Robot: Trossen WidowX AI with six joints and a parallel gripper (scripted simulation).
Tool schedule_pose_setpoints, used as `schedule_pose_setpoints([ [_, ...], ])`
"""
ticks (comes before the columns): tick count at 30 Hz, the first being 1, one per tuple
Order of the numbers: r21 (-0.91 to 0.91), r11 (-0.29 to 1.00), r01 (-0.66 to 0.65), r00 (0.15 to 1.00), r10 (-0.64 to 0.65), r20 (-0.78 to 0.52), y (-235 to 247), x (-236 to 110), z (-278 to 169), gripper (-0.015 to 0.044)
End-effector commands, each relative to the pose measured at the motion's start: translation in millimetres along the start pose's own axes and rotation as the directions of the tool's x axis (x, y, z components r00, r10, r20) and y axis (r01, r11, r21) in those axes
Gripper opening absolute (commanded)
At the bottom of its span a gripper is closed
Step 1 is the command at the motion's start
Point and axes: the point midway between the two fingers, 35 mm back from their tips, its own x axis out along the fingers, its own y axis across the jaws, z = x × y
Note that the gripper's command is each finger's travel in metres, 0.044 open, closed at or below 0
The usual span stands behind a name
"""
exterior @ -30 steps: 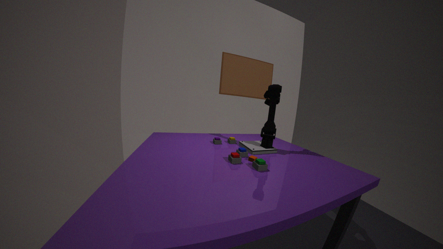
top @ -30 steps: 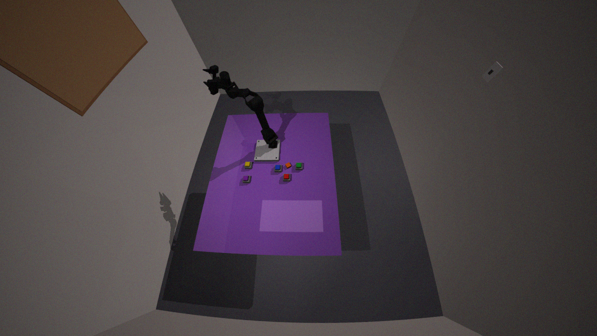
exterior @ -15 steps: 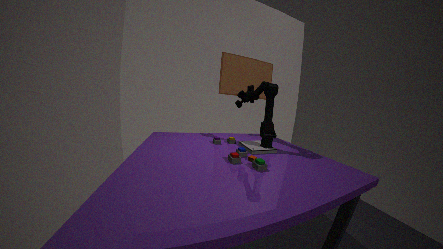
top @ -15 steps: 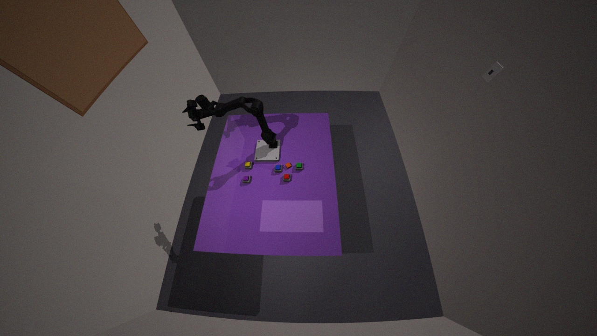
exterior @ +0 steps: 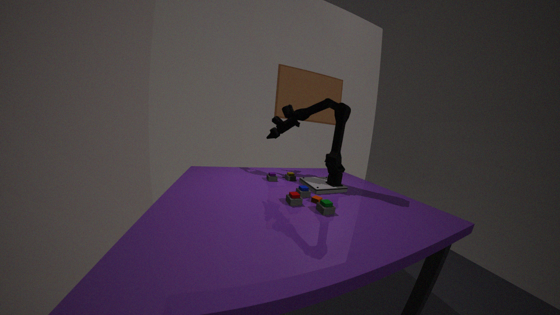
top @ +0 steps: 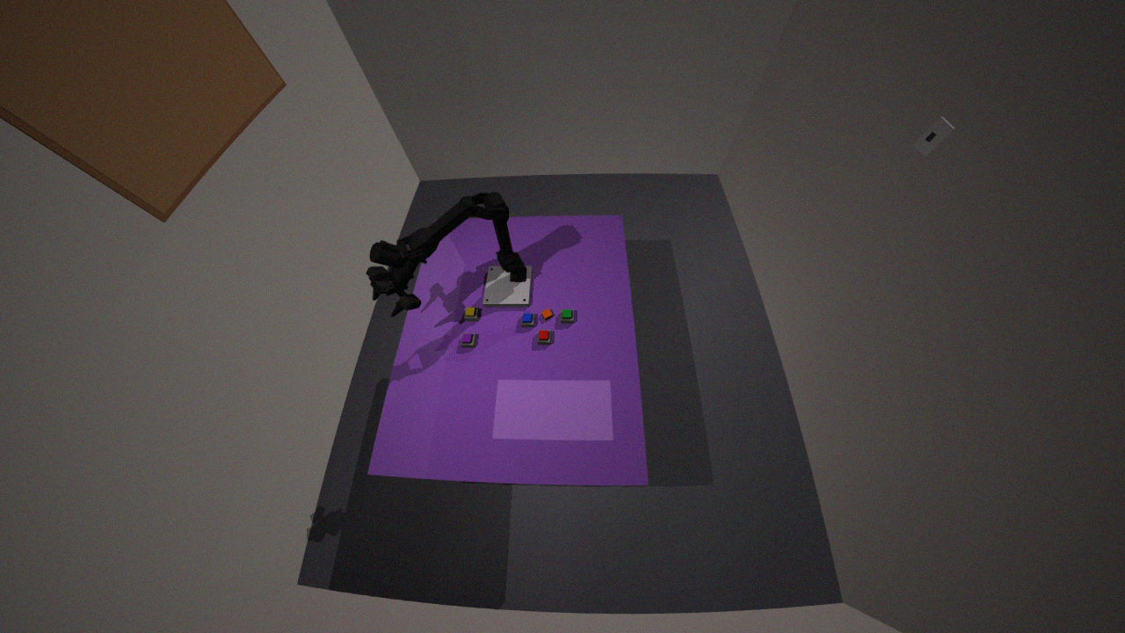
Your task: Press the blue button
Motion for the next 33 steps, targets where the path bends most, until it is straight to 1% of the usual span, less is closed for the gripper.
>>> schedule_pose_setpoints([
  [1, 0.028, 0.990, -0.140, 0.986, 0.142, -0.084, 69, -3, -4, 0.0400],
  [4, 0.039, 0.969, -0.243, 0.957, 0.246, -0.154, 122, -13, -9, 0.0400],
  [8, 0.047, 0.933, -0.358, 0.897, 0.357, -0.259, 185, -35, -22, 0.0400],
  [12, 0.044, 0.893, -0.449, 0.822, 0.431, -0.372, 239, -67, -42, 0.0400],
  [15, 0.034, 0.864, -0.502, 0.760, 0.460, -0.459, 271, -95, -60, 0.0400],
  [21, -0.013, 0.815, -0.579, 0.640, 0.445, -0.626, 312, -157, -101, 0.0400],
  [28, -0.120, 0.767, -0.630, 0.541, 0.322, -0.777, 324, -226, -150, 0.0400],
  [30, -0.138, 0.761, -0.634, 0.532, 0.300, -0.792, 322, -234, -156, 0.0400],
  [33, -0.140, 0.760, -0.634, 0.532, 0.298, -0.792, 322, -235, -156, 0.0400],
])
